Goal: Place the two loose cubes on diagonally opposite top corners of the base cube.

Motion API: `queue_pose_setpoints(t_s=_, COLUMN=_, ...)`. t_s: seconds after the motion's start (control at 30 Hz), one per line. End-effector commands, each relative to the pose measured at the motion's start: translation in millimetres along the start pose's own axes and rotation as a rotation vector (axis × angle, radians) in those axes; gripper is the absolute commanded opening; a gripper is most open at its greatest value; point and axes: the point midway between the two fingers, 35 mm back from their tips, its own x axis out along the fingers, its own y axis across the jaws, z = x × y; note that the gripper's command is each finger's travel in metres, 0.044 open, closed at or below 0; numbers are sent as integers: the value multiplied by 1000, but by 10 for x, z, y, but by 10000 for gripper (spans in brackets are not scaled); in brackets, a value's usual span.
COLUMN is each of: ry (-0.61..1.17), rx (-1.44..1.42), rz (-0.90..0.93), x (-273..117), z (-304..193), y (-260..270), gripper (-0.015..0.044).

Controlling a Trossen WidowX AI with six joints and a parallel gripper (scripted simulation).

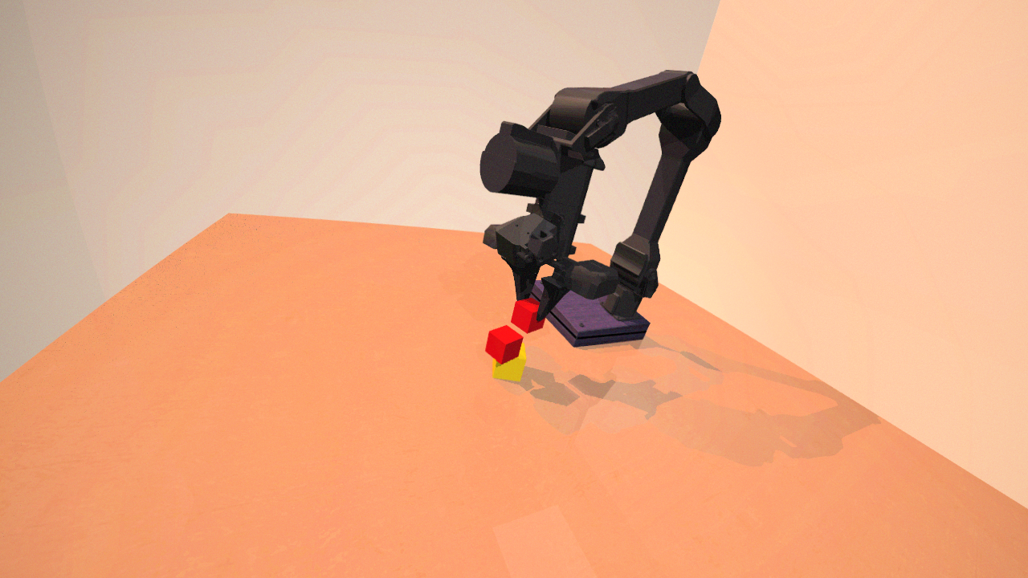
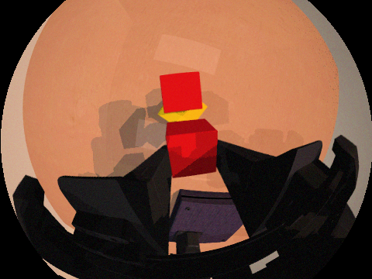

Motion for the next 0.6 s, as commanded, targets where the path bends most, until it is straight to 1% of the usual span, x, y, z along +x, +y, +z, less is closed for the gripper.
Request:
queue_pose_setpoints(t_s=0.0, ry=1, rx=5, rz=-5, x=27, z=-4, y=-8, gripper=105)
queue_pose_setpoints(t_s=0.3, ry=1, rx=4, rz=-5, x=41, z=-3, y=-8, gripper=105)
queue_pose_setpoints(t_s=0.57, ry=1, rx=0, rz=-5, x=214, z=10, y=-10, gripper=105)
